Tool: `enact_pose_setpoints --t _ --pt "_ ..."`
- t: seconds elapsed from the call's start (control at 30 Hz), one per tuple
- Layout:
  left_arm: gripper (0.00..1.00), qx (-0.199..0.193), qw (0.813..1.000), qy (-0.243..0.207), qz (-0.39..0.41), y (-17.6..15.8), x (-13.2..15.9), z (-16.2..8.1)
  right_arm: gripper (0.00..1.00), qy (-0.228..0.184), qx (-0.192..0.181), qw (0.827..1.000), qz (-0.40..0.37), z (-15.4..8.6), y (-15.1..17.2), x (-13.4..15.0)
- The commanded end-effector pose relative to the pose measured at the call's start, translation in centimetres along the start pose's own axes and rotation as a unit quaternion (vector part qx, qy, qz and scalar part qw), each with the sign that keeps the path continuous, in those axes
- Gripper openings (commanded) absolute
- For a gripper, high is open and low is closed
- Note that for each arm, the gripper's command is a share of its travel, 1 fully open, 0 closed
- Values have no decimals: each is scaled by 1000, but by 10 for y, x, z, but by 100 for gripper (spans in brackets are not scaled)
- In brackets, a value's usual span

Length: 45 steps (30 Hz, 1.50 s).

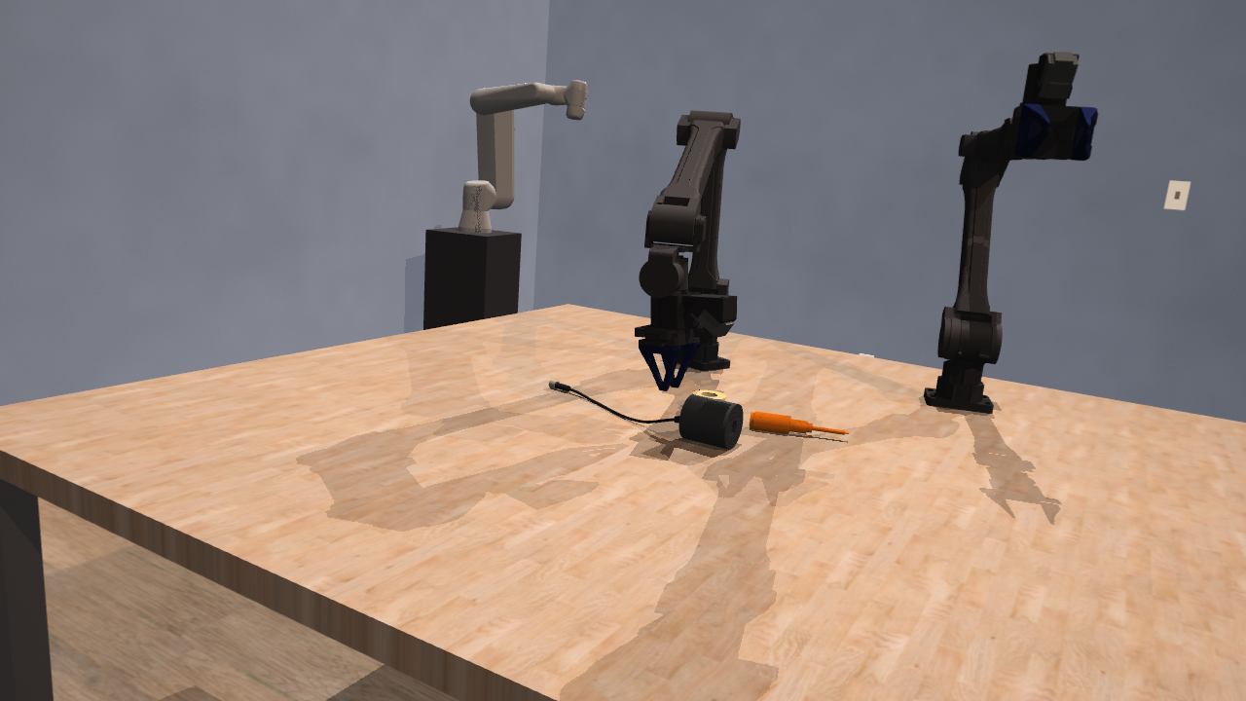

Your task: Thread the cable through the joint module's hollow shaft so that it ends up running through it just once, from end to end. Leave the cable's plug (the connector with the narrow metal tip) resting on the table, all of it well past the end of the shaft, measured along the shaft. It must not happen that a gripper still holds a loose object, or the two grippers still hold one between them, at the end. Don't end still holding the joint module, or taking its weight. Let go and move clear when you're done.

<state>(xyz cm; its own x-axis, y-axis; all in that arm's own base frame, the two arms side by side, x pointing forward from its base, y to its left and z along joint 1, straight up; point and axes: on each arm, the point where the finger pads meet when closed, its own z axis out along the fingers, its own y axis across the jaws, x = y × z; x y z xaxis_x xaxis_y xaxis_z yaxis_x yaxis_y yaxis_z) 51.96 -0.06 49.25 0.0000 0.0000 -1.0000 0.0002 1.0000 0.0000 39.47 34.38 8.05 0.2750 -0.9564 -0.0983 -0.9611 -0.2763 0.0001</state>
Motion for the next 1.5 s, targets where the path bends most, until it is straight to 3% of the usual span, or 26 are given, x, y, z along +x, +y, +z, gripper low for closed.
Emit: enact_pose_setpoints --t 0.0,0.07,0.27,0.3,0.33,0.37,0.4,0.57,0.63,0.67,0.73,1.07,1.17,1.47 --pt "46 0 1000 -21 2 0 -21 -2 32 -8 15 999 46 -15 -7 10" --pt "46 0 1000 -21 2 0 -21 -2 32 -6 9 997 81 -9 -8 17" --pt "46 0 1000 -21 2 0 -21 -2 32 -13 24 984 175 -26 -15 35" --pt "46 0 1000 -21 2 0 -21 -2 32 -14 18 983 181 -18 -13 29" --pt "46 0 1000 -21 2 0 -21 -2 32 -3 -5 985 175 8 -2 13" --pt "46 0 1000 -21 2 0 -21 -2 32 -7 -1 981 192 5 -5 17" --pt "46 0 1000 -21 2 0 -21 -2 32 -22 23 975 222 -23 -16 34" --pt "46 0 1000 -21 2 0 -21 -2 32 -28 24 965 258 -25 -18 35" --pt "46 0 1000 -21 2 0 -21 -2 32 -16 2 962 271 1 -10 28" --pt "46 0 1000 -21 2 0 -21 -2 32 -17 0 960 280 1 -9 24" --pt "46 0 1000 -21 2 0 -21 -2 32 -22 1 949 314 -1 -15 35" --pt "46 0 1000 -21 2 0 -21 -2 32 -34 -11 904 426 3 -13 34" --pt "46 0 1000 -21 2 0 -21 -2 32 -38 -9 900 433 -1 -14 30" --pt "46 0 1000 -21 2 0 -21 -2 32 -43 -25 846 530 7 -12 32"
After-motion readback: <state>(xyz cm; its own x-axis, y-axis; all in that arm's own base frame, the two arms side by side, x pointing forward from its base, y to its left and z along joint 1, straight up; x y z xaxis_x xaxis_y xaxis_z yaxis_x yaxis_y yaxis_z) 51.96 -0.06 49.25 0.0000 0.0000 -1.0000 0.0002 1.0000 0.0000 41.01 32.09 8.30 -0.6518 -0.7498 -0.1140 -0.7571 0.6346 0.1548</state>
